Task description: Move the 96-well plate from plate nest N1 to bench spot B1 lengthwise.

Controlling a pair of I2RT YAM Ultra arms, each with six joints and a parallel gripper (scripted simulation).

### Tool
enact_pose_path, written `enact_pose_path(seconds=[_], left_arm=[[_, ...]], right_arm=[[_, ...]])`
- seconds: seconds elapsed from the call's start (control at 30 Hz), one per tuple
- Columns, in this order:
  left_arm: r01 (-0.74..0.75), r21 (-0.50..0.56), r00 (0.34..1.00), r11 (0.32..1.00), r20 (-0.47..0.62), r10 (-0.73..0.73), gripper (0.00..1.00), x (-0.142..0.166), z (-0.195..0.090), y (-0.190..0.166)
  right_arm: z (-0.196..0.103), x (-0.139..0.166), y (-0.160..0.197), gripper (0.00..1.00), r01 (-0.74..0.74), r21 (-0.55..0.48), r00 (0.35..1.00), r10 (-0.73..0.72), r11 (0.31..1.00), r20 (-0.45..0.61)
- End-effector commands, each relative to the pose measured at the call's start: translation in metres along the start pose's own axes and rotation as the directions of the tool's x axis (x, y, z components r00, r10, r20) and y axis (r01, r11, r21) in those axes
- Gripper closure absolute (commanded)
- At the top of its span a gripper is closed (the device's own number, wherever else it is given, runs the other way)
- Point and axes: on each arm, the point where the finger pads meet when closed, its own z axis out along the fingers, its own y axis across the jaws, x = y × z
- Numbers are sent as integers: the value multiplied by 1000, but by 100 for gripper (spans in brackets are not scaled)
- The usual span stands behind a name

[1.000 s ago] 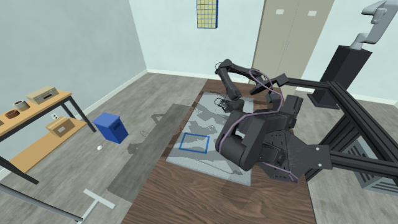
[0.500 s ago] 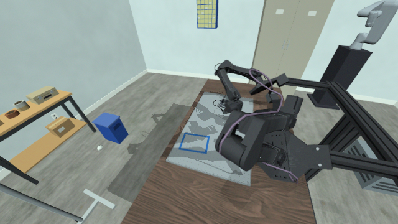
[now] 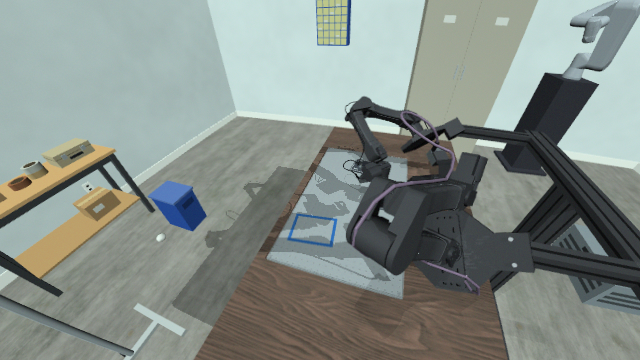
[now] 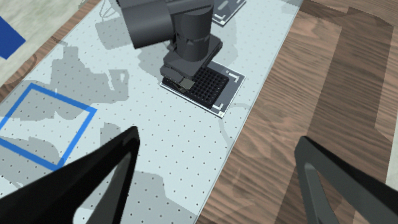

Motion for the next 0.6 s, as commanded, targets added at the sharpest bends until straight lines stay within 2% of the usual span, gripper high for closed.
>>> enact_pose_path(seconds=[0.0,0.1,0.2,0.57], left_arm=[[7,0,1000,1000,11,-7,0,-9,-2,-2],[7,0,1000,1000,11,-7,0,-9,-2,-2],[7,0,1000,1000,11,-7,0,-9,-2,-2],[7,0,1000,1000,11,-7,0,-9,-2,-2]], right_arm=[[7,19,-23,22,46,74,999,-44,996,-27],[-5,24,-29,22,55,84,998,-53,995,-23],[-6,20,-20,22,61,54,998,-61,997,-4],[-12,23,-23,22,64,60,998,-64,996,-4]])
